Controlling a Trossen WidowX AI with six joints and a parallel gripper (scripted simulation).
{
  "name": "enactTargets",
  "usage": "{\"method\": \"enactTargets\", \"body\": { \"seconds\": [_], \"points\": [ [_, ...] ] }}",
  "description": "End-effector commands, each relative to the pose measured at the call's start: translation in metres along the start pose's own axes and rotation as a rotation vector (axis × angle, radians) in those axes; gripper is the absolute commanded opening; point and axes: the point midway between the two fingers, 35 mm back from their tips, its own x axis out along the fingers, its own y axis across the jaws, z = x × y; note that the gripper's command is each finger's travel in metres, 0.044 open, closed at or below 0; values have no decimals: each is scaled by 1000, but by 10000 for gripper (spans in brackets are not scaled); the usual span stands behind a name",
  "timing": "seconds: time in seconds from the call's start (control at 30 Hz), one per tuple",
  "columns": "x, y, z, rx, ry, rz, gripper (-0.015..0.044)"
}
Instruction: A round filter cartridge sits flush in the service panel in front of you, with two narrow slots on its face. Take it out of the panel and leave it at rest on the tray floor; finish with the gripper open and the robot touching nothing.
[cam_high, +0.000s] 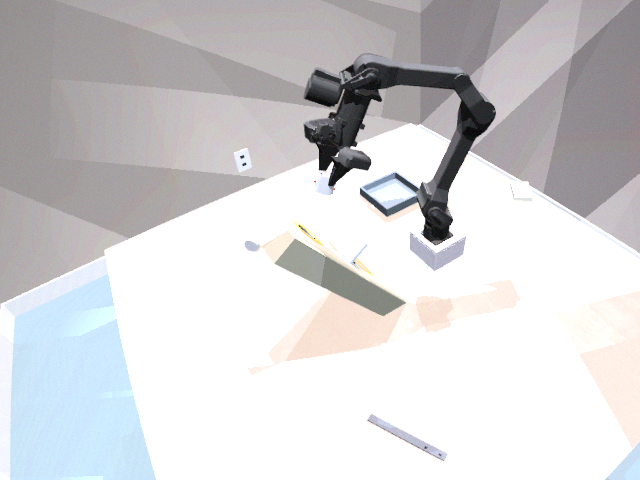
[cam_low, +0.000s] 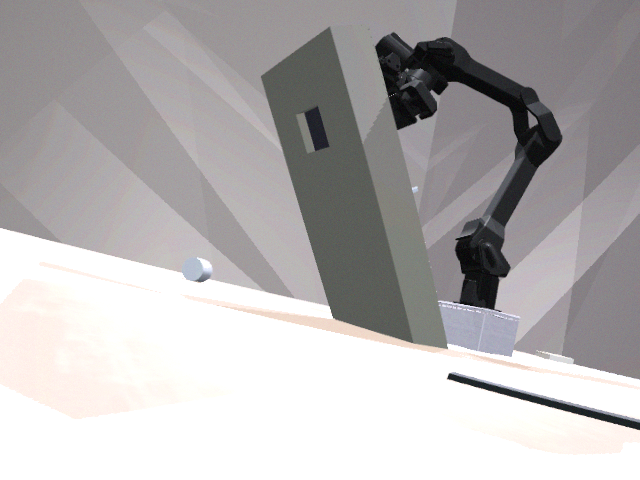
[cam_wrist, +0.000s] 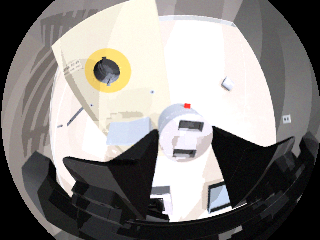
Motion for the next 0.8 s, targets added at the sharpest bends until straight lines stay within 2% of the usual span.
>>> {"method": "enactTargets", "body": {
  "seconds": [0.0,0.77],
  "points": [
    [1,-21,-6,98,0,-58,0],
    [-10,-120,-69,621,0,-365,0]
  ]
}}
